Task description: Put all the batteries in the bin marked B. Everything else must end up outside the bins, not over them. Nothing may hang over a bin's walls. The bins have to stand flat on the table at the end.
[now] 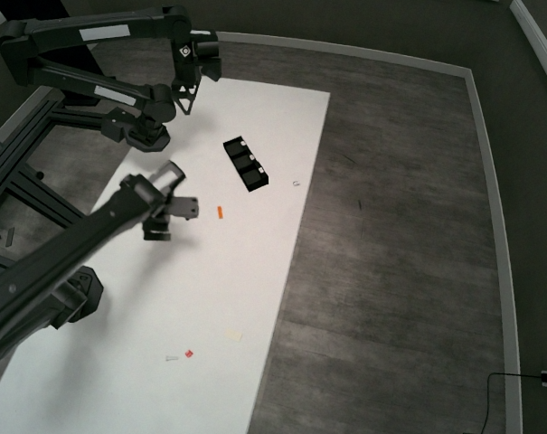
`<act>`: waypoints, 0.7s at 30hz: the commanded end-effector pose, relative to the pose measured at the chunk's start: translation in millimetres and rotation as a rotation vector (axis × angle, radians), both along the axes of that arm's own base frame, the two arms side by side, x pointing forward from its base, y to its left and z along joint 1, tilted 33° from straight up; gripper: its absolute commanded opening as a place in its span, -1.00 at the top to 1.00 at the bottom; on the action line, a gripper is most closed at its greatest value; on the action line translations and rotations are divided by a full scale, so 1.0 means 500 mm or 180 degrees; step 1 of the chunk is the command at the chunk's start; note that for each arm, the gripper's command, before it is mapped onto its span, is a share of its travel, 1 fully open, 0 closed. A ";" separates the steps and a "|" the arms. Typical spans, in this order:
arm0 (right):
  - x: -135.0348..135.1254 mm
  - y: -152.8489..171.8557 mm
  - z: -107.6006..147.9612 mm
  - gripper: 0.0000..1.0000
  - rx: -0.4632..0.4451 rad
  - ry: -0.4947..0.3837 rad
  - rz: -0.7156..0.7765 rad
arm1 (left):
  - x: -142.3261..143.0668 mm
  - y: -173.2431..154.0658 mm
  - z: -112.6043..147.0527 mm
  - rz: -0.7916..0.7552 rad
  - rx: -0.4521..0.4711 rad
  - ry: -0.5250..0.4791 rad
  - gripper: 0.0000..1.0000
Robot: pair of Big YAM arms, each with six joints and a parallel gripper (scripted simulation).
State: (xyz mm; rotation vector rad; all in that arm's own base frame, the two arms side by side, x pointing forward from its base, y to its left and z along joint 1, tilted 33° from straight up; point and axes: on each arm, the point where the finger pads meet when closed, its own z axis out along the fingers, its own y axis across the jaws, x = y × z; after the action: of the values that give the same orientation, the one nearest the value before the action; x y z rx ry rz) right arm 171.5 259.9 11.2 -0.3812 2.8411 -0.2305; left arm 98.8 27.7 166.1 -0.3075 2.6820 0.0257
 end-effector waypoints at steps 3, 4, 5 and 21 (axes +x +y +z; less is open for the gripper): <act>-0.031 0.041 0.008 -1.00 0.0021 -0.0205 -0.0518 | 0.000 0.001 0.048 0.0007 0.0070 -0.0120 -1.00; -0.048 0.044 0.002 -1.00 -0.0024 -0.0296 -0.0560 | 0.000 0.001 0.048 0.0007 0.0070 -0.0120 -1.00; -0.060 0.045 -0.001 -1.00 -0.0021 -0.0328 -0.0623 | 0.000 0.001 0.048 0.0007 0.0070 -0.0120 -1.00; -0.129 0.048 -0.003 -1.00 0.0022 -0.0874 -0.0972 | 0.000 0.001 0.048 0.0007 0.0070 -0.0120 -1.00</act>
State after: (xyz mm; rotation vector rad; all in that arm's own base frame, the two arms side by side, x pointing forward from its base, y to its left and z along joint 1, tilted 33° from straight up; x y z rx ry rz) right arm 101.9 261.2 -6.5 -0.0096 2.6166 -0.3844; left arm 98.8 27.7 166.1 -0.3075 2.6820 0.0257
